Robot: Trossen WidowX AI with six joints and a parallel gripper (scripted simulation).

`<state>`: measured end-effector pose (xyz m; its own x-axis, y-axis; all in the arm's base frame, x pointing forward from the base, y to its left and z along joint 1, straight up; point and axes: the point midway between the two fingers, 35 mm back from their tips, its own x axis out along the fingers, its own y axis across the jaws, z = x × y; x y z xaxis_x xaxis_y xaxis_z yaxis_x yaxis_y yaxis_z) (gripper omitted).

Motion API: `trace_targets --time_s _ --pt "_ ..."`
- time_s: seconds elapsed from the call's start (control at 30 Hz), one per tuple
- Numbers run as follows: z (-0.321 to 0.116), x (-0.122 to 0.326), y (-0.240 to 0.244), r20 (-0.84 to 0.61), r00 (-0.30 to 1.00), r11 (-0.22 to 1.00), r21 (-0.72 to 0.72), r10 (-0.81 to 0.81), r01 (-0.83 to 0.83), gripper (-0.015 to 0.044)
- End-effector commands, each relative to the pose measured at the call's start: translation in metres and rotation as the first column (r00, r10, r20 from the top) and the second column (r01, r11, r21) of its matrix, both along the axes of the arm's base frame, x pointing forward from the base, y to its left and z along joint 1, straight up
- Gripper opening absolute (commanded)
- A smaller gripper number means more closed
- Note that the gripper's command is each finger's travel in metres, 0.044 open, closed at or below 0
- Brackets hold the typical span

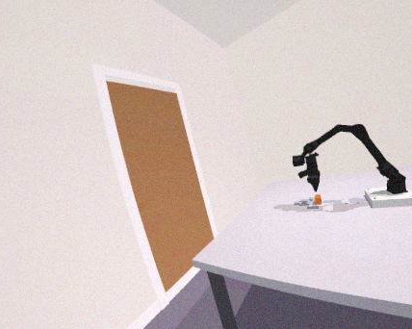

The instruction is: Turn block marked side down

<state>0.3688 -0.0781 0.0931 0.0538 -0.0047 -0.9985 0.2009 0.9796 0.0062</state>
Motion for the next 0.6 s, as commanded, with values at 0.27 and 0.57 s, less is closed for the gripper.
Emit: trace_targets --time_s 0.27,0.57 --pt "-0.029 0.000 0.000 -0.015 1.000 1.000 -0.002 0.006 -0.006 0.0440" --pt "-0.040 0.000 -0.001 -0.015 1.000 1.000 -0.002 0.006 -0.006 0.0440"
